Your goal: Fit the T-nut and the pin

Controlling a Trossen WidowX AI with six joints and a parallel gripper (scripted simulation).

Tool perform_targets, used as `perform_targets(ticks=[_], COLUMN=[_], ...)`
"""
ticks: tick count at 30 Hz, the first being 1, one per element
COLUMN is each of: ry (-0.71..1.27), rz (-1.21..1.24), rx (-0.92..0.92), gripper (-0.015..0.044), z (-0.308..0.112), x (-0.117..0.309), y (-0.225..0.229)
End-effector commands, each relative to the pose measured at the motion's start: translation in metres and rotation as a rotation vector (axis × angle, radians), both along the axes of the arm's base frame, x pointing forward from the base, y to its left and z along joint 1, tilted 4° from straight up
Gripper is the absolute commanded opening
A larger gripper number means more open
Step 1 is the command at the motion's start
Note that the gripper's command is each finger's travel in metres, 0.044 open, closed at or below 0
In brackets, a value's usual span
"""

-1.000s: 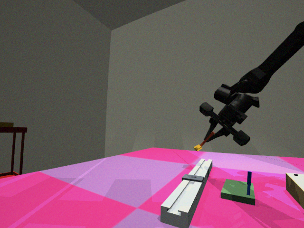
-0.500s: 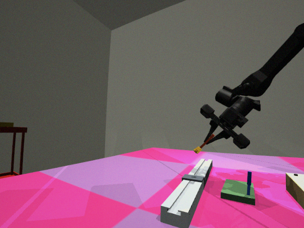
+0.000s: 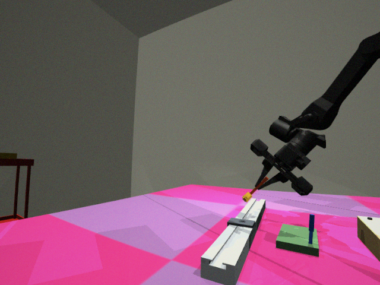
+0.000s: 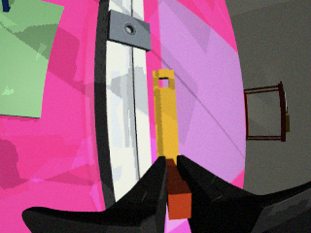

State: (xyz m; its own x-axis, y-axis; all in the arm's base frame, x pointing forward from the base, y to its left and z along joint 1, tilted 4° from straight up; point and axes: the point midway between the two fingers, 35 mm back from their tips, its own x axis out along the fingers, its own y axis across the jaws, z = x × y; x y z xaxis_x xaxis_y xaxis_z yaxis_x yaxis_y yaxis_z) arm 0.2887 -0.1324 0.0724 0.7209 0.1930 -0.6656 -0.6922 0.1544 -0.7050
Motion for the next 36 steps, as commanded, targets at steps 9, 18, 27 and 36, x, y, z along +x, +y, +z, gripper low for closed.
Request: perform_targets(ticks=[9,18,27,36], ry=[-0.002,-0.002,-0.002,-0.002], rz=[0.011,0.011,0.012,0.012], rx=[0.008,0.009,0.009,0.010], gripper=[-0.0150,-0.0150,-0.0150,-0.0150], z=[-0.016,-0.021,-0.028,-0.035], x=[-0.001,-0.001,-0.001,-0.001], y=[0.003,0.003,0.003,0.004])
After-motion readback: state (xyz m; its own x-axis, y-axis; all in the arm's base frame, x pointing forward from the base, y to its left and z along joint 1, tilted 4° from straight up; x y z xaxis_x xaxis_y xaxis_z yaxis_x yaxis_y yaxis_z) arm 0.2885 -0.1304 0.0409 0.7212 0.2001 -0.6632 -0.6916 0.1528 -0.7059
